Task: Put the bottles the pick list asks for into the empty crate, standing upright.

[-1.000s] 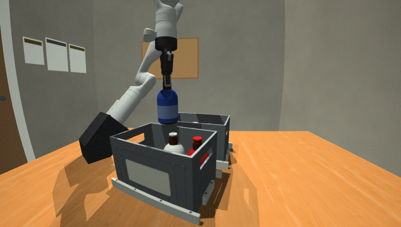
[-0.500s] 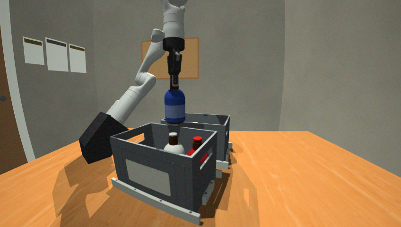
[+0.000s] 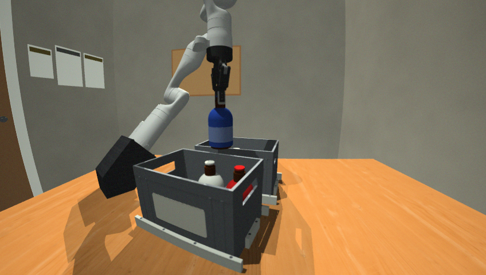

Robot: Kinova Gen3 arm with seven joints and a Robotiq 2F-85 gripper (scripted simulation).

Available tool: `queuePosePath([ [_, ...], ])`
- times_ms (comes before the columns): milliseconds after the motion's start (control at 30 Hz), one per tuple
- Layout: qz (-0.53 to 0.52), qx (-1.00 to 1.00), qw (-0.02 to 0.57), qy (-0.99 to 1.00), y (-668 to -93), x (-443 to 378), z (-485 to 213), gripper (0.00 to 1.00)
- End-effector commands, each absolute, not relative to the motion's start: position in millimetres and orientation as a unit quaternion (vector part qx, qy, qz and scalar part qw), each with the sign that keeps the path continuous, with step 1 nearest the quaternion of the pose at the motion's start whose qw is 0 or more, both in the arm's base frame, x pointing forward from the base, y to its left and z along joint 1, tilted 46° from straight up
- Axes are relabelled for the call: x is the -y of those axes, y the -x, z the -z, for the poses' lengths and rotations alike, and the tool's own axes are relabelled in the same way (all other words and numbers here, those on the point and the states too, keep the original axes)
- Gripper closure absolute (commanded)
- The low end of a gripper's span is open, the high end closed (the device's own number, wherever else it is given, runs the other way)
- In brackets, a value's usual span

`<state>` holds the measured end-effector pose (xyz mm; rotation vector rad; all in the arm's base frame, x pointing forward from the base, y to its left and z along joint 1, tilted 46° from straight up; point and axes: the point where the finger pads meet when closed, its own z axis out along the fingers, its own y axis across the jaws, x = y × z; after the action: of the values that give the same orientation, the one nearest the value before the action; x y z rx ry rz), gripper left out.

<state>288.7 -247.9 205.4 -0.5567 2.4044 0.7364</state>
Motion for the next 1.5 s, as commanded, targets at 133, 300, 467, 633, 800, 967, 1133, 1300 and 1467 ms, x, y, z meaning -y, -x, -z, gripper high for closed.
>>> queuePosePath([
  [133, -0.272, -0.897, 0.280, 0.209, -302.4, 245.4, -218.9, 0.90],
  [300, -0.272, -0.897, 0.280, 0.209, -308.4, 243.8, -223.6, 0.90],
  [467, -0.273, -0.896, 0.280, 0.208, -315.0, 242.0, -228.8, 0.90],
  [633, -0.273, -0.897, 0.280, 0.209, -322.2, 240.2, -234.4, 0.90],
  [800, -0.273, -0.897, 0.279, 0.209, -329.8, 238.2, -240.3, 0.90],
  [967, -0.272, -0.897, 0.279, 0.209, -334.0, 237.5, -243.4, 0.90],
  [1133, -0.272, -0.897, 0.279, 0.209, -341.9, 235.0, -249.8, 0.90],
  [1300, -0.273, -0.897, 0.279, 0.209, -349.8, 232.9, -255.9, 0.90],
  [1467, -0.273, -0.897, 0.279, 0.209, -354.4, 231.7, -259.5, 0.90],
])
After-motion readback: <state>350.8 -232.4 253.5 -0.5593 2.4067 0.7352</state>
